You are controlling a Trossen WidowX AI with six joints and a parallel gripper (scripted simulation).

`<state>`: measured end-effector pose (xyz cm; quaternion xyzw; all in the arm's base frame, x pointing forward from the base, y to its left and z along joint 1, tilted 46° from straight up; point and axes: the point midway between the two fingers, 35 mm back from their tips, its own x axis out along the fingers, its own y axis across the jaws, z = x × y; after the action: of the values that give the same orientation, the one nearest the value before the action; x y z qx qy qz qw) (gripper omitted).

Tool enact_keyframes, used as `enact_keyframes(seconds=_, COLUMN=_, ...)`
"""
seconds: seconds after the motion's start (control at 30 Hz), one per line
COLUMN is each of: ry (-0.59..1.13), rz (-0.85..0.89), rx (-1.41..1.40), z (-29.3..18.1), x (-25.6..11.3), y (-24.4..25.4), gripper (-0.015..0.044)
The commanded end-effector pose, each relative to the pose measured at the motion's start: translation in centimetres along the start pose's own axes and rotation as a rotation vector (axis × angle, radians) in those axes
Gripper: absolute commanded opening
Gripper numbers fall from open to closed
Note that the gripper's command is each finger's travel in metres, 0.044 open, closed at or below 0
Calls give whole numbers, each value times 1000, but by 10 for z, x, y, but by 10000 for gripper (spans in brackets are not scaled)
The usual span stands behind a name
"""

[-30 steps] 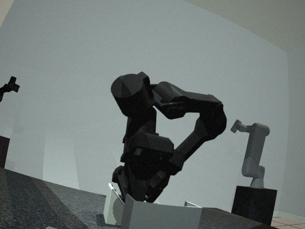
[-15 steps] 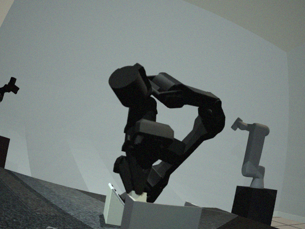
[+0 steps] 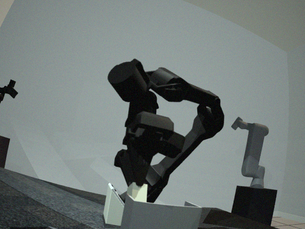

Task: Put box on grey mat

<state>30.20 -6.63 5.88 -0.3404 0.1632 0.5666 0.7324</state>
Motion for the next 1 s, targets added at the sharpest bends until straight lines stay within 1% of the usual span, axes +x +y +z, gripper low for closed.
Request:
enact_keyframes(seconds=0.0, ry=4, rz=3, rx=2, z=-1, x=-3, y=5, gripper=159)
enact_keyframes(seconds=0.97, ry=5, rz=5, rx=3, z=-2, x=-22, y=49, gripper=159)
